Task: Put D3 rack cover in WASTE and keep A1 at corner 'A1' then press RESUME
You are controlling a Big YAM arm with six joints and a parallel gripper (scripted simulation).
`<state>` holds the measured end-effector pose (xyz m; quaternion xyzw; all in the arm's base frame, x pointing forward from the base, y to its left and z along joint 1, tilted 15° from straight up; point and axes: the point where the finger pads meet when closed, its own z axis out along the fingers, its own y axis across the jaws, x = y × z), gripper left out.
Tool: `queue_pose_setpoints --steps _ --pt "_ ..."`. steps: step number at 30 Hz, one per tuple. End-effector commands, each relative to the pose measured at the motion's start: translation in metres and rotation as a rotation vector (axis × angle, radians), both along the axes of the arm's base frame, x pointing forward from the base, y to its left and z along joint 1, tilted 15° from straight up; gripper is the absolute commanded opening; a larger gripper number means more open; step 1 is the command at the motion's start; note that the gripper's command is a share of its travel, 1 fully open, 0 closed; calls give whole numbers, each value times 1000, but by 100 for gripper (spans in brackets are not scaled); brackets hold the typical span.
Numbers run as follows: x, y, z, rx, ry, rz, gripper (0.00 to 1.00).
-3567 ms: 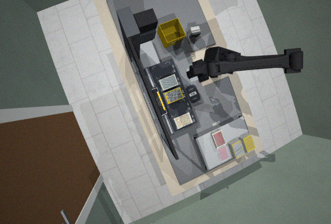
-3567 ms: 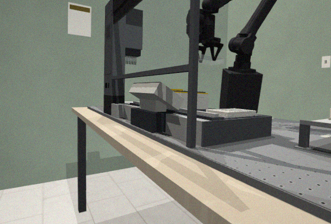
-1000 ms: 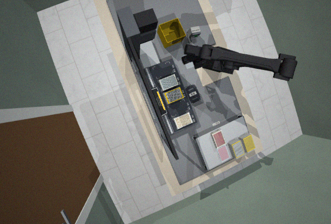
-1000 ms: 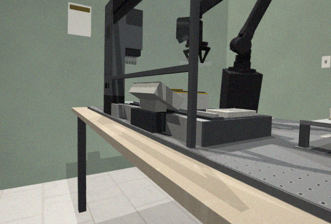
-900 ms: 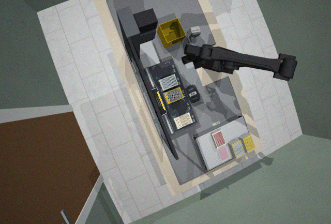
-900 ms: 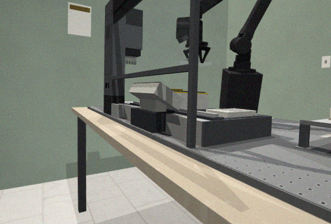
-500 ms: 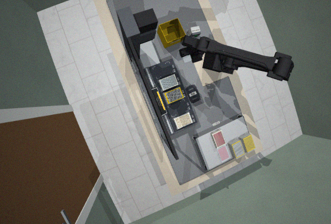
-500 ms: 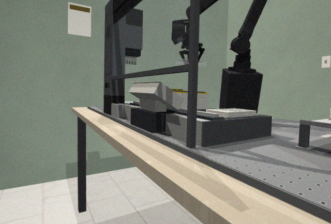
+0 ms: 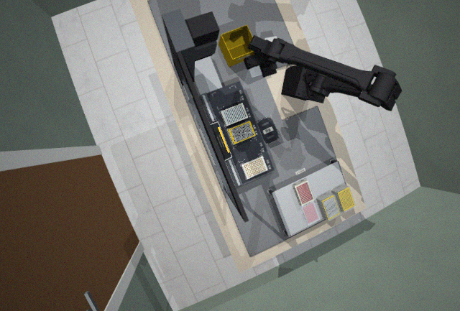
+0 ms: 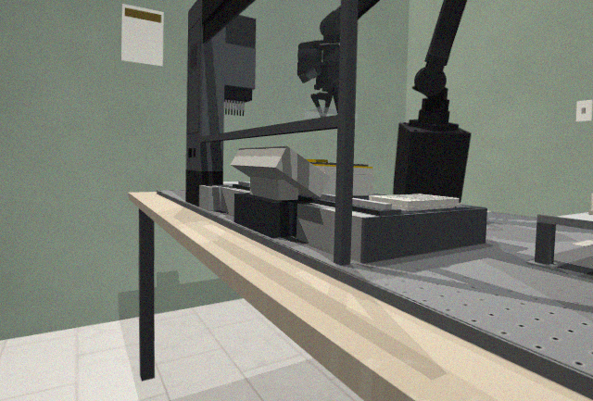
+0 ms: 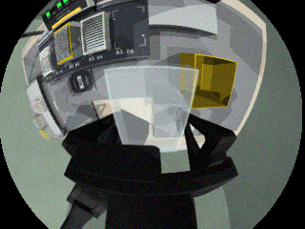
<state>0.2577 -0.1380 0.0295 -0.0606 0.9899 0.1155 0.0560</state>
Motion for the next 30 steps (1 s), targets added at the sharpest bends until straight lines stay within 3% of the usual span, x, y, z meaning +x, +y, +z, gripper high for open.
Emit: queue_pose_setpoints --steps 1,30 --pt "25 -12 10 -36 -56 54 0" --pt "22 -16 10 -37 -56 38 0"
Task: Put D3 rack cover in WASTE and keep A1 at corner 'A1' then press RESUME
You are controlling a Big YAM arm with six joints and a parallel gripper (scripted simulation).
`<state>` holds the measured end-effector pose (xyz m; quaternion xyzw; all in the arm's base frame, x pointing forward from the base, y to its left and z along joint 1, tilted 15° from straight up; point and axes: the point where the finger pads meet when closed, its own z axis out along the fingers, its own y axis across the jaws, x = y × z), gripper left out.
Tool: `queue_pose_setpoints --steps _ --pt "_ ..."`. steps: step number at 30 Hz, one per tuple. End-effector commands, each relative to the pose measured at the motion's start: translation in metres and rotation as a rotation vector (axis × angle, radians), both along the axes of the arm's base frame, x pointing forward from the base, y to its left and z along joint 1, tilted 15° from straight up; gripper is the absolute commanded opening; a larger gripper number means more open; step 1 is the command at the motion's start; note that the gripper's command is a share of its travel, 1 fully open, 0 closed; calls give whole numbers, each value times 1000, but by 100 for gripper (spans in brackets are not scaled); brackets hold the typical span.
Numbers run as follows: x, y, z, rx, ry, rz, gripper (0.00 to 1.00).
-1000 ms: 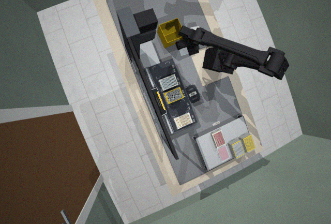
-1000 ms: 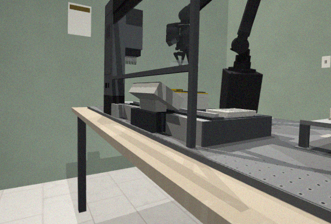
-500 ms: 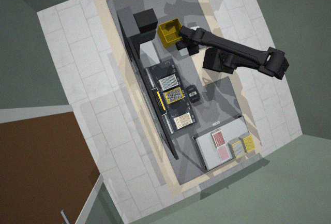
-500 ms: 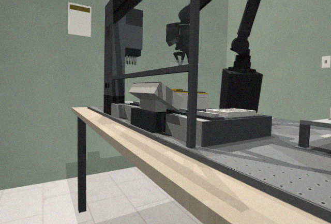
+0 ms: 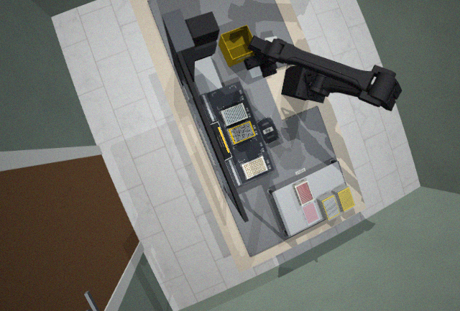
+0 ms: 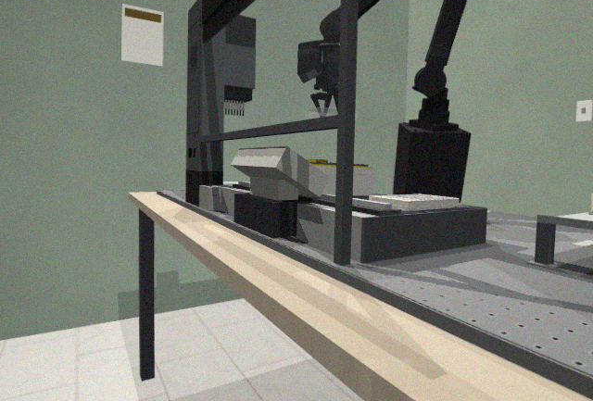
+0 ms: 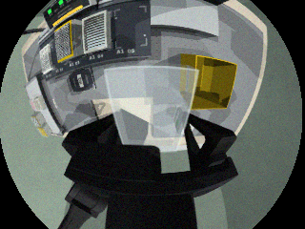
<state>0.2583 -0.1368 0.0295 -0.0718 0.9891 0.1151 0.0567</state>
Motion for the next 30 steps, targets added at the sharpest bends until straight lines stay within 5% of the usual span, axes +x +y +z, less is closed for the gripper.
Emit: queue_pose_setpoints --steps 1,8,23,30 --pt "22 -17 10 -35 -52 16 0" --pt "23 -27 10 -39 -55 6 0" --pt "32 -102 -7 -44 -49 6 0" --pt "38 -105 -9 -43 -49 26 0"
